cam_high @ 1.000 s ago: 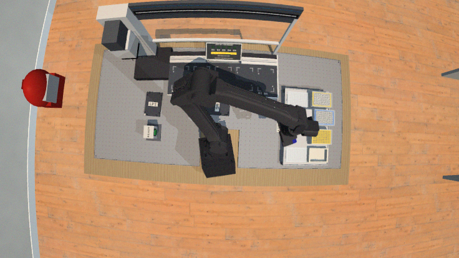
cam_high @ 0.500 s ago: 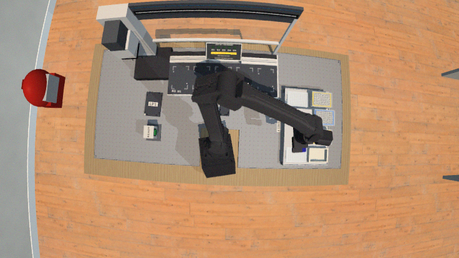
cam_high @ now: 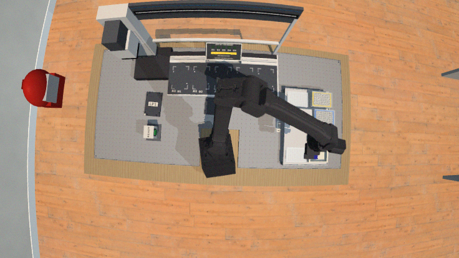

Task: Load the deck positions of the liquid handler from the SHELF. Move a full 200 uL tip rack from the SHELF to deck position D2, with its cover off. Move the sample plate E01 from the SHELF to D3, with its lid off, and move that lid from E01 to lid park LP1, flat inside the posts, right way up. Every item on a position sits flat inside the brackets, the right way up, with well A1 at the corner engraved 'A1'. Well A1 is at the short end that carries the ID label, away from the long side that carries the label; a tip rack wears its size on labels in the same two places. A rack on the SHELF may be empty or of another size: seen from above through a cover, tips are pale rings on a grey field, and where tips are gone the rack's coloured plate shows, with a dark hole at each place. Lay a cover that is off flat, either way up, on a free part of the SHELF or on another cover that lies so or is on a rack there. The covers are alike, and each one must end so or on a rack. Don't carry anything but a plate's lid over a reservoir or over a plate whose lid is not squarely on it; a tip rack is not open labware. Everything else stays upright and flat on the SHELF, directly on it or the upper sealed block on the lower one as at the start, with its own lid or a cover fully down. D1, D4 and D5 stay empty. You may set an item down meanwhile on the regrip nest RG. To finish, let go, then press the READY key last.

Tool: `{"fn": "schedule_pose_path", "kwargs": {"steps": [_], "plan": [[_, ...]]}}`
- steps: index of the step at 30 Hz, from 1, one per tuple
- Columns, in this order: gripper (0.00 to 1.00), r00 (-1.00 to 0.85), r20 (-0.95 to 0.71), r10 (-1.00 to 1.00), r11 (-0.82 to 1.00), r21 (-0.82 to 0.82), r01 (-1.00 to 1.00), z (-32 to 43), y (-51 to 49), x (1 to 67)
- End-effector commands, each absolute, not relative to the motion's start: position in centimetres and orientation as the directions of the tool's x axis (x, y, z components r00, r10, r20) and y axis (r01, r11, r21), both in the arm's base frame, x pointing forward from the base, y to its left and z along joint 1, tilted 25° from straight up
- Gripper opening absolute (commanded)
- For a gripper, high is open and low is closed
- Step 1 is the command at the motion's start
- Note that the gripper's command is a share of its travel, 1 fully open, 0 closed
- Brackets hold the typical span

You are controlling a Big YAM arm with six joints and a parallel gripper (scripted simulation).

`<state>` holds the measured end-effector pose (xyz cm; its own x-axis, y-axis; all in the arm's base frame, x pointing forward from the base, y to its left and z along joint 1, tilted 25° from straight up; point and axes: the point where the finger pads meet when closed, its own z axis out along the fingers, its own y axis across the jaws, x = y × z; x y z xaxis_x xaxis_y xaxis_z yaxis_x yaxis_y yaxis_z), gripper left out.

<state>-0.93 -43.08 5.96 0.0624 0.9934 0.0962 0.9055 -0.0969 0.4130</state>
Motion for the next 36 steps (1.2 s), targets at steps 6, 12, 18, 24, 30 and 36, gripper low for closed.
{"fn": "schedule_pose_path", "kwargs": {"steps": [6,12,18,24,30,36], "plan": [[1.00,0.067,0.035,0.997,-0.076,0.406,0.911,7.3,-48.0,-3.7],[1.00,0.068,0.034,0.997,-0.076,0.405,0.911,6.6,-50.5,-5.1],[1.00,0.052,0.019,0.998,-0.055,0.403,0.914,6.9,-52.5,-5.1],[1.00,0.069,0.033,0.997,-0.077,0.405,0.911,5.4,-54.8,-7.3],[1.00,0.070,0.033,0.997,-0.077,0.404,0.911,4.7,-57.4,-8.7],[1.00,0.054,0.032,0.998,-0.063,0.404,0.912,4.2,-59.2,-8.7]]}}
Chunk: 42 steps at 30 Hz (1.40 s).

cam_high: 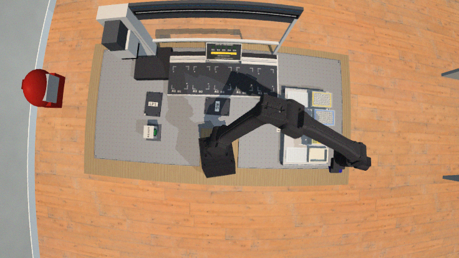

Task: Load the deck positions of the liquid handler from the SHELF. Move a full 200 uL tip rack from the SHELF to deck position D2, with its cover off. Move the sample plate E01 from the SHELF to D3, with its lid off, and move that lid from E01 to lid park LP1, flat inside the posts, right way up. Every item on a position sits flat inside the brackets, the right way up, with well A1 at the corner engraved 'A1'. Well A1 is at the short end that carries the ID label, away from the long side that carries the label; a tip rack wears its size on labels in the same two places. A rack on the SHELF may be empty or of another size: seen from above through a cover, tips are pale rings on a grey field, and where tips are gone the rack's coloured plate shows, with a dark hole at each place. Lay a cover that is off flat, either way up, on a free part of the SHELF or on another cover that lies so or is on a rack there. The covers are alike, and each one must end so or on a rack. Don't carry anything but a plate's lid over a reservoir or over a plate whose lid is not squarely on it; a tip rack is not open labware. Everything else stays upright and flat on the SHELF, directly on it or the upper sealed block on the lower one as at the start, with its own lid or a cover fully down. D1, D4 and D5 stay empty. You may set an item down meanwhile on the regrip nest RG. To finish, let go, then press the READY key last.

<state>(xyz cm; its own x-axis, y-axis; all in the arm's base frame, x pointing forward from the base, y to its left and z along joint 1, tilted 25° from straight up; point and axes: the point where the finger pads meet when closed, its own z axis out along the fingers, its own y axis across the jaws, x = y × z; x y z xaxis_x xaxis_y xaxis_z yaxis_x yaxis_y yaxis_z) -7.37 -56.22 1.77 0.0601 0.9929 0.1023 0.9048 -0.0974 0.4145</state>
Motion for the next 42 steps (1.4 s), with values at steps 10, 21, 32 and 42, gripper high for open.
{"fn": "schedule_pose_path", "kwargs": {"steps": [10,21,32,42], "plan": [[1.00,0.060,-0.013,0.998,-0.050,0.396,0.917,6.4,-61.3,-9.8],[1.00,0.056,0.062,0.996,-0.077,0.410,0.909,0.4,-59.6,-7.1],[1.00,0.056,0.066,0.996,-0.078,0.411,0.908,-2.6,-59.4,-5.8],[1.00,0.056,0.072,0.996,-0.081,0.412,0.908,-6.0,-59.1,-4.4]]}}
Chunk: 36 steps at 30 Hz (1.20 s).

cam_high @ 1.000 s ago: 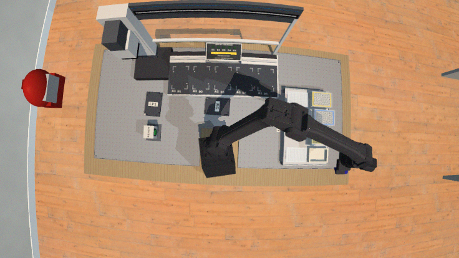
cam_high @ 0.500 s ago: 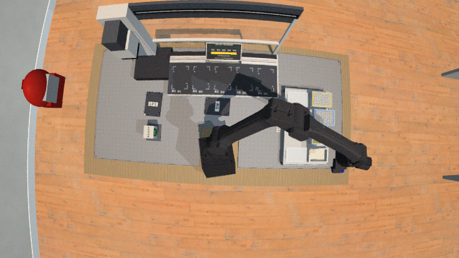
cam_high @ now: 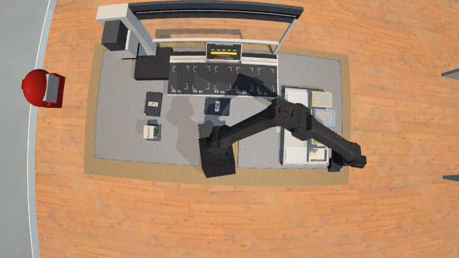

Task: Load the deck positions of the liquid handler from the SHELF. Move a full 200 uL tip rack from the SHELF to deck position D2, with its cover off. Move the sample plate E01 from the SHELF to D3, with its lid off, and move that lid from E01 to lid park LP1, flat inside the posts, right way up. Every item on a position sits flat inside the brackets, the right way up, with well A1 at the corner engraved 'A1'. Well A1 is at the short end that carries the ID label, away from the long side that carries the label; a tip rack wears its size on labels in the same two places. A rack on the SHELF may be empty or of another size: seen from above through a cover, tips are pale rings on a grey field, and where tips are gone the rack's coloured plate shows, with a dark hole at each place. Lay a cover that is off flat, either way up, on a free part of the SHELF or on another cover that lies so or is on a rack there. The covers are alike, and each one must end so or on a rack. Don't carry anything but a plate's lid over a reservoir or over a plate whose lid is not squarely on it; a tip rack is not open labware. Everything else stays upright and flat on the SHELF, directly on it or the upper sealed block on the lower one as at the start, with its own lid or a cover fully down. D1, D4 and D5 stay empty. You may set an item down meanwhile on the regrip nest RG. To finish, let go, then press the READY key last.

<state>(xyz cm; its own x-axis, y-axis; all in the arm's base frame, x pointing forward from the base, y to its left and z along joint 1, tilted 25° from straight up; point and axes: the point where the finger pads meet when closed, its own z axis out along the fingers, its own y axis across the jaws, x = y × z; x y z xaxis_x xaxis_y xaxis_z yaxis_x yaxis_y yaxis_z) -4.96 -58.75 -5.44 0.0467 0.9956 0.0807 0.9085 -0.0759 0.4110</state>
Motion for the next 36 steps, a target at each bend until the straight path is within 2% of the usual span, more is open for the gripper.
{"fn": "schedule_pose_path", "kwargs": {"steps": [1,35,36], "plan": [[1.00,0.060,0.067,0.996,-0.082,0.411,0.908,-6.0,-59.1,-4.5],[1.00,0.063,0.032,0.997,-0.071,0.407,0.911,-4.8,-60.2,-5.3],[1.00,0.056,0.027,0.998,-0.062,0.409,0.911,-4.1,-59.9,-3.6]]}}
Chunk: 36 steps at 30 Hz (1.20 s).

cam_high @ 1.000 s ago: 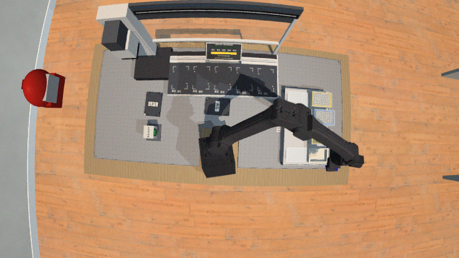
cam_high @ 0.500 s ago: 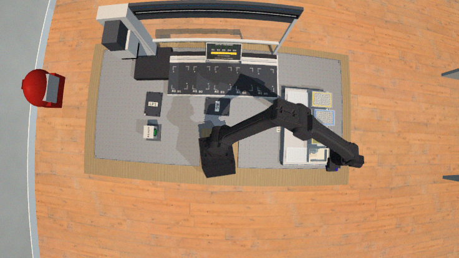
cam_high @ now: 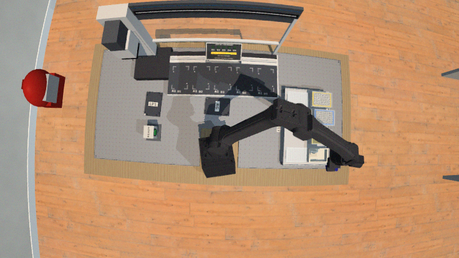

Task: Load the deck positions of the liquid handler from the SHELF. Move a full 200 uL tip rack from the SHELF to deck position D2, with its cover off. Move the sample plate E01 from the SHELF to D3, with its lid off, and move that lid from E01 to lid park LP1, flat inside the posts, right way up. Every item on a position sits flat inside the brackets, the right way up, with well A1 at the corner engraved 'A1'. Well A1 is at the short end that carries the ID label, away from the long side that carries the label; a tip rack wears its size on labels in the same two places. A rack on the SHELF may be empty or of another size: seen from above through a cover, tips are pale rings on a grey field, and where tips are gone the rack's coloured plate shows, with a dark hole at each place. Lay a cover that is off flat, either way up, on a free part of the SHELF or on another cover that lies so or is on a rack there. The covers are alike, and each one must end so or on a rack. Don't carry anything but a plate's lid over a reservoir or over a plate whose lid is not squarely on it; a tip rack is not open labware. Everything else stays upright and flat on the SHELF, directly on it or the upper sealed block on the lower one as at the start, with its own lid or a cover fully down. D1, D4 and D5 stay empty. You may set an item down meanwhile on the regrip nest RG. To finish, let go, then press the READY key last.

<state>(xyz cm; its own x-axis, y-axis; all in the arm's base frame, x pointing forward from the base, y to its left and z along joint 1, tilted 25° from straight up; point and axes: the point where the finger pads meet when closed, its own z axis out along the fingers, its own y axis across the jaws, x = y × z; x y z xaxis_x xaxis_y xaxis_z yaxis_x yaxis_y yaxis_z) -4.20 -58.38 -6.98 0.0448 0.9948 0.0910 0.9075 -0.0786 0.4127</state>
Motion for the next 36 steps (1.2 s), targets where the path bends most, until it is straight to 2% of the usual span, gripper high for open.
{"fn": "schedule_pose_path", "kwargs": {"steps": [1,20,23,25,26,36], "plan": [[1.00,0.056,0.027,0.998,-0.062,0.409,0.911,-3.9,-59.9,-3.2],[1.00,0.056,0.026,0.998,-0.061,0.415,0.908,0.1,-60.7,4.7],[1.00,0.091,0.024,0.996,-0.092,0.414,0.905,0.3,-61.1,3.0],[1.00,0.075,0.009,0.997,-0.072,0.415,0.907,1.4,-61.7,4.7],[1.00,0.063,0.032,0.997,-0.071,0.414,0.908,-0.3,-61.1,4.8],[1.00,0.063,0.032,0.998,-0.071,0.414,0.908,-0.3,-61.1,4.8]]}}
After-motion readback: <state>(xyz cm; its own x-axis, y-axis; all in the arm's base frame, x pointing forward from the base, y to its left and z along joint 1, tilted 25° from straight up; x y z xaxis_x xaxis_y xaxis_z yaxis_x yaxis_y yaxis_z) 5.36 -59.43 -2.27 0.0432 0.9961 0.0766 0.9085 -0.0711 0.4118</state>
